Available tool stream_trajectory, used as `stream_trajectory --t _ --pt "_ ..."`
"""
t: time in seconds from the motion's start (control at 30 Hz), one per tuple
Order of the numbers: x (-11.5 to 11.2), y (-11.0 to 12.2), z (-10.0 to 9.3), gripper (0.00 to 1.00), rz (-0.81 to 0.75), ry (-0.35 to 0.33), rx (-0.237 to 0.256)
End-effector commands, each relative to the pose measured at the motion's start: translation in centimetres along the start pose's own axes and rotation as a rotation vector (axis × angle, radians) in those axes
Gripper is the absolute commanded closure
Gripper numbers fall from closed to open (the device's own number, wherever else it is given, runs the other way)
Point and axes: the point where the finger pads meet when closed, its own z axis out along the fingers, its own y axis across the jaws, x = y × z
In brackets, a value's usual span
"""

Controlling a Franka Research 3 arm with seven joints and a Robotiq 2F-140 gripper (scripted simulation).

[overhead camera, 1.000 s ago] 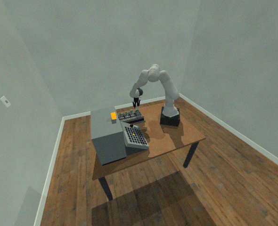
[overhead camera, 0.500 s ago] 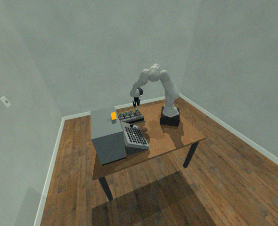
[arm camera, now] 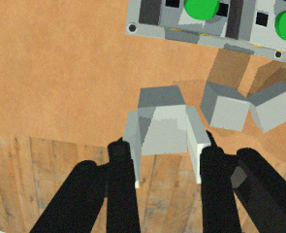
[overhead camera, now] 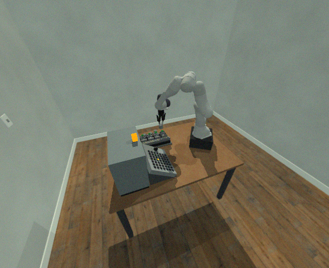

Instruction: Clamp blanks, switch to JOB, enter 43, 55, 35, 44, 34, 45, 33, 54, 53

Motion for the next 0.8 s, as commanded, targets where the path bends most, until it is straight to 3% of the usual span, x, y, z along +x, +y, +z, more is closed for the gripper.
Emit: stream_trajectory --t 0.0,0.13,0.2,0.43,0.77 --pt "0.5 -0.1 -2.4 1.00 0.050 0.015 0.018" --pt "0.5 -0.1 -4.9 1.00 0.050 0.015 0.018" --pt "0.5 -0.1 -4.9 1.00 0.050 0.015 0.018" --pt "0.4 0.0 -8.0 1.00 0.050 0.015 0.018" --pt "0.4 0.0 -9.0 1.00 0.050 0.015 0.018"
